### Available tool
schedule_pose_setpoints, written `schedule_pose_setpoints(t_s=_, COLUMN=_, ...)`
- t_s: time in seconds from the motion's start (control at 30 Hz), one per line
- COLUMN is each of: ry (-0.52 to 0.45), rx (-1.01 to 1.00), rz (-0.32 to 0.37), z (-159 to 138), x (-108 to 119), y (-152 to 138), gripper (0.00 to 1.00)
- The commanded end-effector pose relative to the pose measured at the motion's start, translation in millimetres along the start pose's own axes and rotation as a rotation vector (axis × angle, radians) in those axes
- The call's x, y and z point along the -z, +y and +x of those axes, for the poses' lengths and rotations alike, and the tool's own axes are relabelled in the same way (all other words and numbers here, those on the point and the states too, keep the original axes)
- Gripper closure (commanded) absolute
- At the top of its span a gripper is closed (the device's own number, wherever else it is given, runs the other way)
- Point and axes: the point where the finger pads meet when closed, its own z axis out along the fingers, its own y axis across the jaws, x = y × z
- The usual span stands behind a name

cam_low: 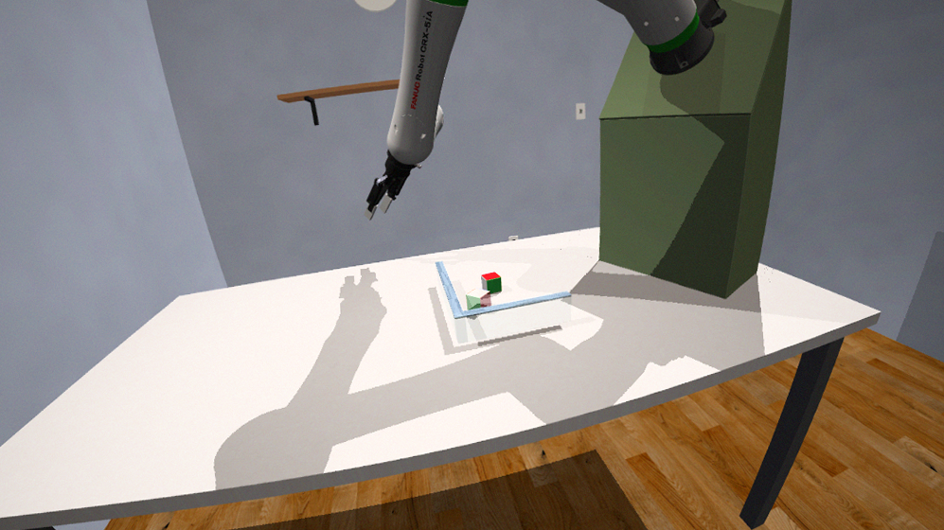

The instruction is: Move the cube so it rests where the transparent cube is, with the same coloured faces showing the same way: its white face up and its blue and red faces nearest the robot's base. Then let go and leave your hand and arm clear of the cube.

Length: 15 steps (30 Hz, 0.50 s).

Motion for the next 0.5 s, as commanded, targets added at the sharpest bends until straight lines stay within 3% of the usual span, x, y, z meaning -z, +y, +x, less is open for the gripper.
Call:
schedule_pose_setpoints(t_s=0.0, ry=0.000, rx=0.000, rz=0.000, z=0, x=0, y=0, gripper=0.59)
schedule_pose_setpoints(t_s=0.47, ry=-0.057, rx=0.022, rz=-0.002, z=-20, x=1, y=-13, gripper=0.59)
